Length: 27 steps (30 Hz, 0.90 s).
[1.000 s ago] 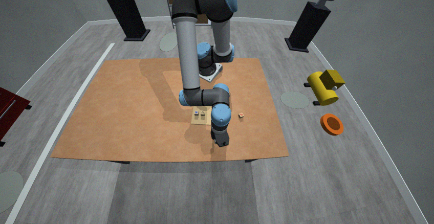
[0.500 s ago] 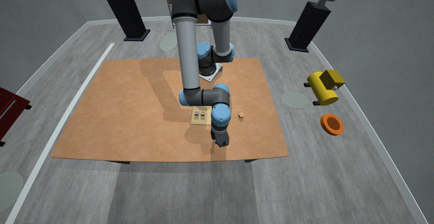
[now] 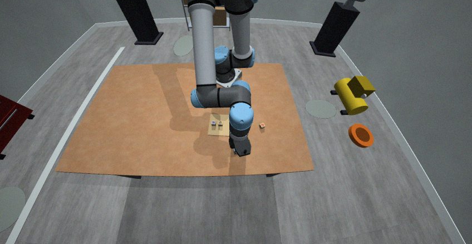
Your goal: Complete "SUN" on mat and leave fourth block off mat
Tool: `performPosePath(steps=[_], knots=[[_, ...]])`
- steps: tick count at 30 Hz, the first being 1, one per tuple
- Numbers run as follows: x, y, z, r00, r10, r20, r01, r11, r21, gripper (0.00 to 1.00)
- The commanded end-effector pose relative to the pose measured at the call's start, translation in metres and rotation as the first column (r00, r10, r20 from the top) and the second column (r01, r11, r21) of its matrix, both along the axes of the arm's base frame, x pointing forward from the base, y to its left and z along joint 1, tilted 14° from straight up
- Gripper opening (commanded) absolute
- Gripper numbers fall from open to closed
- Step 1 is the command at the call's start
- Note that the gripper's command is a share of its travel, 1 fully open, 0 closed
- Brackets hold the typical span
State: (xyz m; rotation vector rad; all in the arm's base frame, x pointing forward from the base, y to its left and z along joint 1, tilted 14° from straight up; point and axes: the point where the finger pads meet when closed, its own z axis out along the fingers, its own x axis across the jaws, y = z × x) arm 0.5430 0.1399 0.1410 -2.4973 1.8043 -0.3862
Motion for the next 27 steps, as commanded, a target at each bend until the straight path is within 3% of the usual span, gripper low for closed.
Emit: performPosePath(steps=[1, 6, 27], knots=[[-0.006, 0.005, 0.032, 1.0, 0.001, -0.005, -0.001, 1.0, -0.001, 0.49], [-0.008, 0.007, 0.043, 1.0, 0.001, -0.005, -0.001, 1.0, -0.001, 0.49], [-0.017, 0.0, 0.04, 0.998, 0.057, -0.019, -0.057, 0.998, -0.013, 0.49]])
